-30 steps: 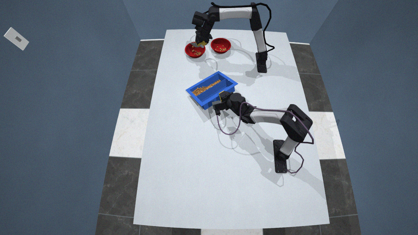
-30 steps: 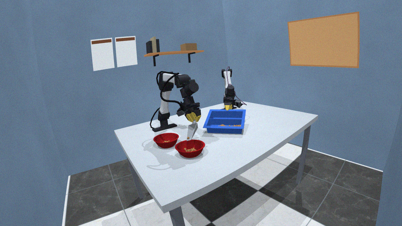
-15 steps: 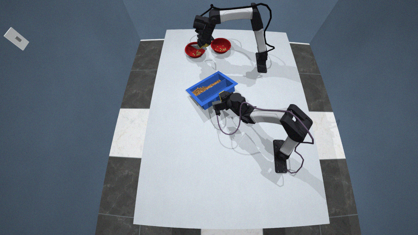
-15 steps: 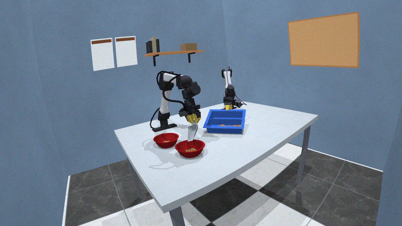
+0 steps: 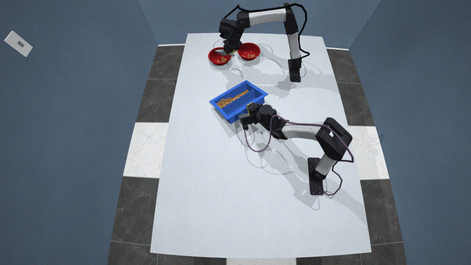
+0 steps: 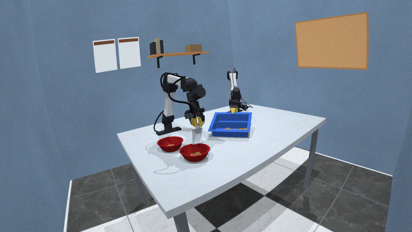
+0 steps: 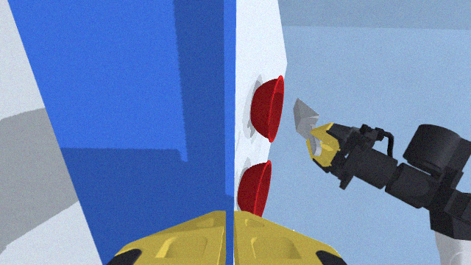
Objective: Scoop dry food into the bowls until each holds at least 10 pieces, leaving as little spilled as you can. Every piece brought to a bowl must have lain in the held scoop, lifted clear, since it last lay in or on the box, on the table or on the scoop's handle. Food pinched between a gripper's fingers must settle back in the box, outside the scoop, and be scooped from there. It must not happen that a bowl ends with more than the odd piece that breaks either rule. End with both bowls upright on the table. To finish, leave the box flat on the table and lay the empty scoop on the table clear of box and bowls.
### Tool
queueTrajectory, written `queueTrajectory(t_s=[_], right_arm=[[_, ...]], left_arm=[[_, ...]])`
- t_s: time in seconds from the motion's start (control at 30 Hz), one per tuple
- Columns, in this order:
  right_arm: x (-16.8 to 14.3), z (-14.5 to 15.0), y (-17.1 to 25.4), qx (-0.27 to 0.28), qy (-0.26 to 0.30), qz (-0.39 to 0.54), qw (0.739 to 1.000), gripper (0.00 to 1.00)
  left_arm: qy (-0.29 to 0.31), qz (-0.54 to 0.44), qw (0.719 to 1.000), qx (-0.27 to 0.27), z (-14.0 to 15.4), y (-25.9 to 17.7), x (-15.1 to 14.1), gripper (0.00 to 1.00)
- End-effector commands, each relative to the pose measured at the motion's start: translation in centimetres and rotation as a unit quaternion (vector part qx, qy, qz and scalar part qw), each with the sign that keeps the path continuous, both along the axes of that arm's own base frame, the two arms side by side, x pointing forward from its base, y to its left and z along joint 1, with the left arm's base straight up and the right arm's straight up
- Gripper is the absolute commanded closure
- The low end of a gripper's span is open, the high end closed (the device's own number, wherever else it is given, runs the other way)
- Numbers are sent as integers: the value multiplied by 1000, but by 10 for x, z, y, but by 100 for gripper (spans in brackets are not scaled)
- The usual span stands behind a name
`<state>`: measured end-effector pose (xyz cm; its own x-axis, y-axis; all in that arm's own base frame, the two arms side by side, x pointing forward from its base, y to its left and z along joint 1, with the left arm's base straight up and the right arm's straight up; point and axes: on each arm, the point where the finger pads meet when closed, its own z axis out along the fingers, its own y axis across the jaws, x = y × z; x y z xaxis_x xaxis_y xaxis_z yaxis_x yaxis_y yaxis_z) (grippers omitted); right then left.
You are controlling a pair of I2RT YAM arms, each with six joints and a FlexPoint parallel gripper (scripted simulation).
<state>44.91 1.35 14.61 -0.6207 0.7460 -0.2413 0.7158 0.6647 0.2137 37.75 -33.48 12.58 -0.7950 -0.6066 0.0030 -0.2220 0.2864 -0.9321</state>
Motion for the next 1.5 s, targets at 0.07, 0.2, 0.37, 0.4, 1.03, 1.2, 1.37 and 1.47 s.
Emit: queueTrajectory(t_s=[0.07, 0.2, 0.37, 0.4, 1.03, 1.2, 1.37, 1.47], right_arm=[[-2, 9, -3, -41, -35, 51, 997, 100], [-11, -1, -9, -84, -41, 105, 990, 100], [-17, -7, -14, -116, -48, 144, 982, 100], [-19, -10, -22, -126, -48, 148, 980, 100], [-26, -20, -19, -177, -62, 207, 960, 100], [-25, -26, -18, -233, -72, 201, 949, 100], [-26, -31, -16, -289, -83, 195, 934, 100], [-26, -32, -17, -298, -84, 193, 931, 100]], left_arm=[[-29, -16, 999, -15, 19, -12, 2, 100], [-29, -16, 999, -15, 19, -12, 2, 100], [-29, -16, 999, -15, 19, -12, 2, 100], [-29, -16, 999, -15, 19, -12, 2, 100], [-29, -16, 999, -15, 19, -12, 2, 100], [-29, -16, 999, -15, 19, -12, 2, 100], [-29, -16, 999, -15, 19, -12, 2, 100], [-29, -16, 999, -15, 19, -12, 2, 100]])
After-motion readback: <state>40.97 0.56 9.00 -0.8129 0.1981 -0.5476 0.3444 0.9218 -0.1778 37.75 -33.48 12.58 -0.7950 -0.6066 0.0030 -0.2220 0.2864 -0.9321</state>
